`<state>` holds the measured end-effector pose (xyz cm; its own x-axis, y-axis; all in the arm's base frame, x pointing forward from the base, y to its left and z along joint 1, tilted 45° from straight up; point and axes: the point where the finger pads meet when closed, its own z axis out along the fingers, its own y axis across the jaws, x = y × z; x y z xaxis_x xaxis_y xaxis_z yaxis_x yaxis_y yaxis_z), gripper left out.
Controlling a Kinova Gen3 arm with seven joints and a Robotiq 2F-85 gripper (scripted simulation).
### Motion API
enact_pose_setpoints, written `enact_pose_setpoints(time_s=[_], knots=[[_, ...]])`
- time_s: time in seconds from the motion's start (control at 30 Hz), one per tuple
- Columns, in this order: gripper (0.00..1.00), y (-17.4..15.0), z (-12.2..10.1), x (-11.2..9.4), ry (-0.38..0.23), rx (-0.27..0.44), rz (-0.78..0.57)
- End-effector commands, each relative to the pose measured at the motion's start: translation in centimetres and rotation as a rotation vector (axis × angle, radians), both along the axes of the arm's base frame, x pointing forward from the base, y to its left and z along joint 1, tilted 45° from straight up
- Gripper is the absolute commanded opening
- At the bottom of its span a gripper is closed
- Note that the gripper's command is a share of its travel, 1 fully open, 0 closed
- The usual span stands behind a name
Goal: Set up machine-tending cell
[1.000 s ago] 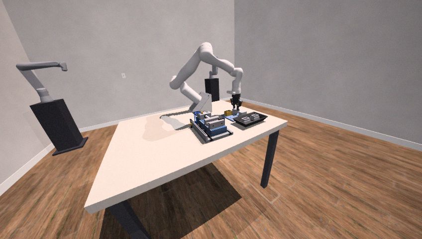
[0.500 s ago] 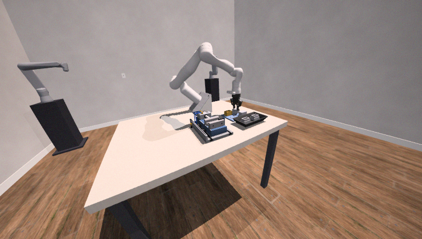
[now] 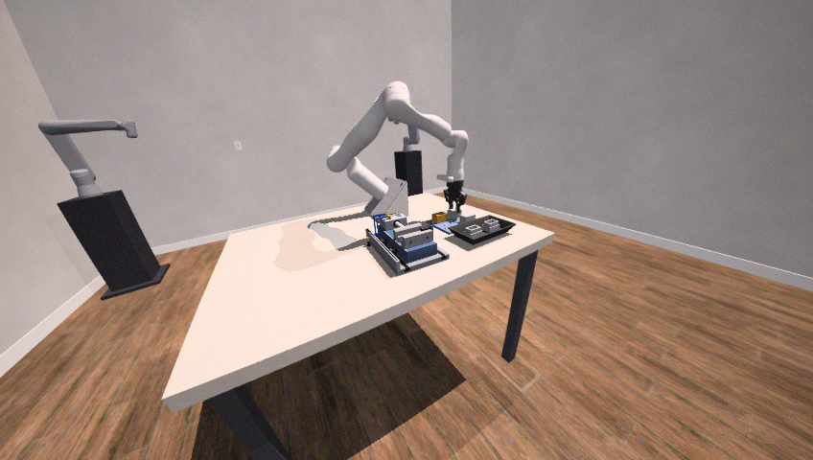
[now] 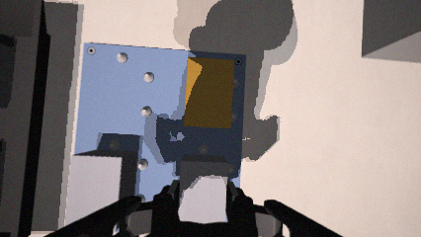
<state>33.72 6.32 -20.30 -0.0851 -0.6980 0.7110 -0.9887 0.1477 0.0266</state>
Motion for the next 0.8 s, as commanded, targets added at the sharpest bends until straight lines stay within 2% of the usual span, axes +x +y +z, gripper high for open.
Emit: enact_pose_setpoints(time_s=[0.0,0.4,0.77], knots=[[0.00,-0.2,-0.3,0.1,-0.007,0.002,-0.001],[0.00,0.7,0.4,0.4,-0.011,0.005,-0.003],[0.00,3.7,3.6,0.9,-0.011,0.001,-0.003]])
